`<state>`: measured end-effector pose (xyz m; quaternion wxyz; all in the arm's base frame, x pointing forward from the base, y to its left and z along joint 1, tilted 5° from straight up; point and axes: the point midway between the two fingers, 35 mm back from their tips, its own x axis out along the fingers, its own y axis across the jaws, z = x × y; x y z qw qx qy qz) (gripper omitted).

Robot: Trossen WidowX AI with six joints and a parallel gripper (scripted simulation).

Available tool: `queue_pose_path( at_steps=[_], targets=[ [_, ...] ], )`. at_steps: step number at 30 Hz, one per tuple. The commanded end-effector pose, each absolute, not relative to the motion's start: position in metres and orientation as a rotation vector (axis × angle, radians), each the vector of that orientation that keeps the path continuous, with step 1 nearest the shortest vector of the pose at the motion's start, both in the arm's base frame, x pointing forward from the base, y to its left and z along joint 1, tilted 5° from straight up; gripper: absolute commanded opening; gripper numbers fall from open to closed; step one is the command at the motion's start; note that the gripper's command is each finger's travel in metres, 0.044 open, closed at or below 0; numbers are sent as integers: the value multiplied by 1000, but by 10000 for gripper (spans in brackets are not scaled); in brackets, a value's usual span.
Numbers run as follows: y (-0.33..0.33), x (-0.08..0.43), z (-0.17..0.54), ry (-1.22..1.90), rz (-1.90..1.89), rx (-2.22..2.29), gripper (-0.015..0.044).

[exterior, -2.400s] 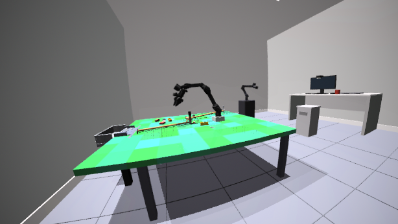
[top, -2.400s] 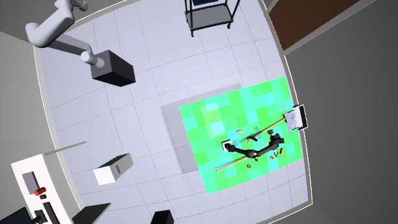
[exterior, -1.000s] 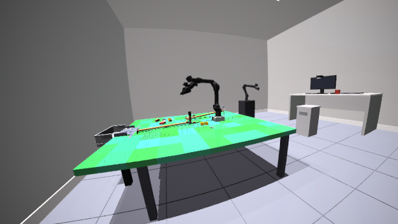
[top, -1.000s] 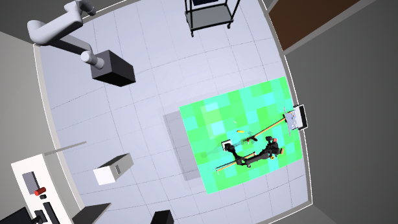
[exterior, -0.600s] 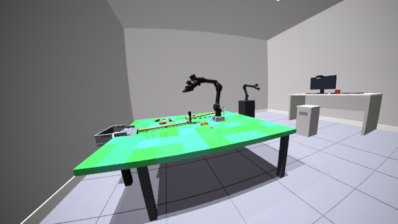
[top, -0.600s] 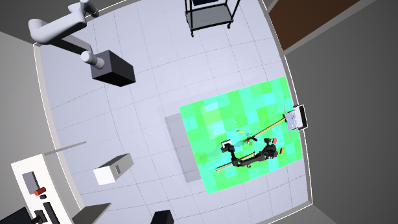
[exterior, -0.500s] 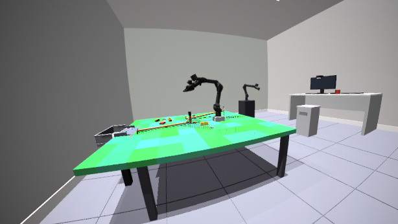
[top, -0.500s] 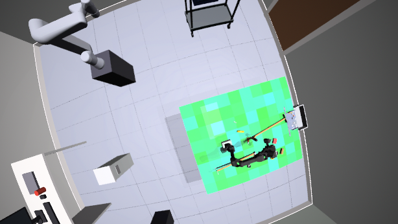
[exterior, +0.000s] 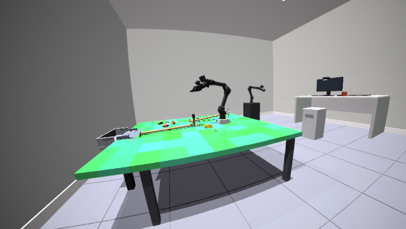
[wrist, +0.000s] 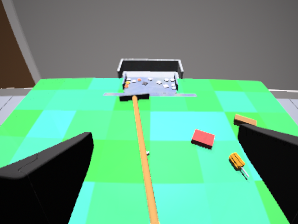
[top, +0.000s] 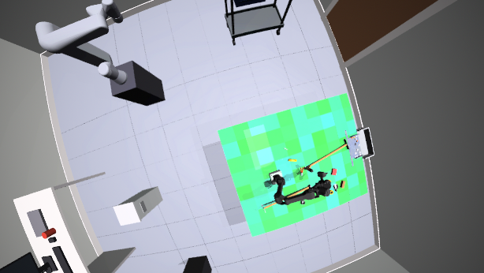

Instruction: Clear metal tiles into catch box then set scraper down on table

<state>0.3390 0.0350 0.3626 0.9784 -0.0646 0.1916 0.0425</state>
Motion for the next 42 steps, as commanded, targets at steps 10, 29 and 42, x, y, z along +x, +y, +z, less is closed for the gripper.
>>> queue_pose_path(
  at_steps=[10, 29, 42],
  targets=[
    [29, 305, 370, 289, 73, -108, 440],
    [24, 267, 374, 170, 64, -87, 440],
    [24, 267, 374, 170, 64, -87, 440]
  ],
)
